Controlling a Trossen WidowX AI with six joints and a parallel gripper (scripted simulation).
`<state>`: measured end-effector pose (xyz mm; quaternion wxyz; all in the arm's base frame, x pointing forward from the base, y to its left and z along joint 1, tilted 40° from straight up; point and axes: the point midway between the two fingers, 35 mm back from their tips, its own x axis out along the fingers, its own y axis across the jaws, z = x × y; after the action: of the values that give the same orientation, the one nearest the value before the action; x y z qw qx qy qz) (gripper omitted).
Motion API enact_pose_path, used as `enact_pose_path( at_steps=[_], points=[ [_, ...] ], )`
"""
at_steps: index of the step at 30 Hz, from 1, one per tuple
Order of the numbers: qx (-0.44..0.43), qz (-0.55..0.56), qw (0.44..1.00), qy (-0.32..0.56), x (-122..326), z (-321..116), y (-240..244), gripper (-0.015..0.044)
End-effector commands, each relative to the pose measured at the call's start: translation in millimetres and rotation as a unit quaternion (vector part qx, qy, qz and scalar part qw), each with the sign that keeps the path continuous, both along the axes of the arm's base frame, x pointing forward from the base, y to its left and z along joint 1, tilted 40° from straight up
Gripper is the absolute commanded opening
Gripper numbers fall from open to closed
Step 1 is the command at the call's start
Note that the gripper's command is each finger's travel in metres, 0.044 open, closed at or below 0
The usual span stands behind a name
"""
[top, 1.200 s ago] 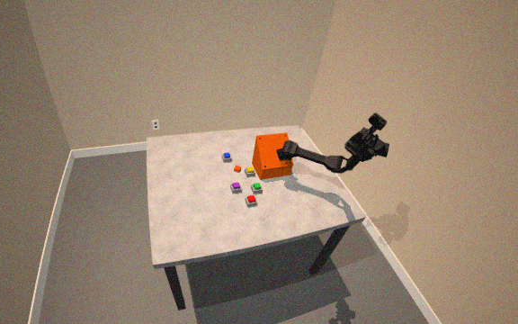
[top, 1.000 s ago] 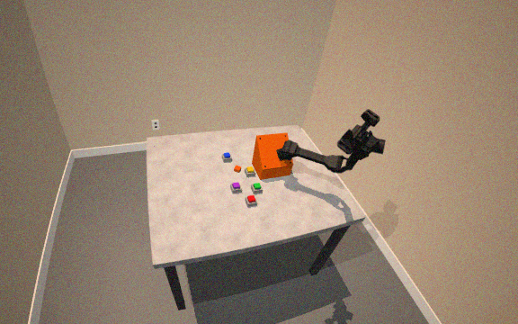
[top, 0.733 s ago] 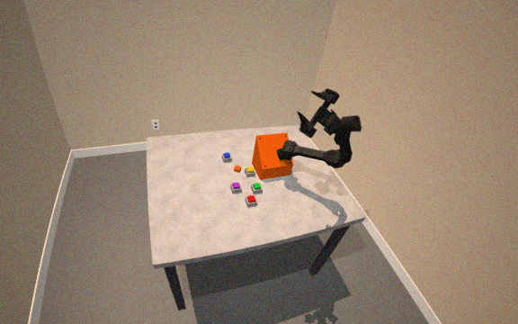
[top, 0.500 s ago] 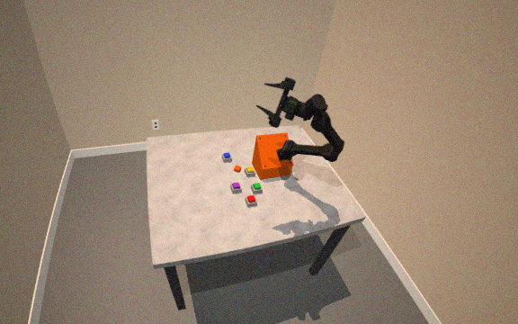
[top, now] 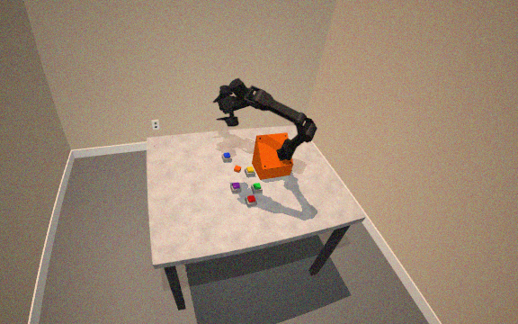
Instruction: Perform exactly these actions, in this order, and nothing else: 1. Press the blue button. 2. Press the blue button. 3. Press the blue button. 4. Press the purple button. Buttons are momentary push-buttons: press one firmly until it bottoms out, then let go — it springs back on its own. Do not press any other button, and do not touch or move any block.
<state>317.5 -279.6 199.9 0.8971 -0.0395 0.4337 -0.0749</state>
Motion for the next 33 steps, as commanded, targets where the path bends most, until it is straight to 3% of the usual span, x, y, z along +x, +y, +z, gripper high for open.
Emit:
enact_pose_path(
  at_steps=[1,11,16,21,30,33],
  points=[
    [0.092,0.017,0.993,0.069,-4.5,-73.2,6.0,0.04],
    [0.376,0.046,0.894,0.237,-57.2,-249.8,71.8,0.04],
    [0.419,0.048,0.869,0.258,-68.9,-269.4,87.2,0.04],
    [0.42,0.048,0.869,0.257,-61.0,-314.6,123.6,0.0269],
    [0.42,0.048,0.869,0.257,-60.8,-317.0,125.9,0.0032],
    [0.42,0.048,0.869,0.257,-60.8,-317.0,125.9,0.002]
  ],
)
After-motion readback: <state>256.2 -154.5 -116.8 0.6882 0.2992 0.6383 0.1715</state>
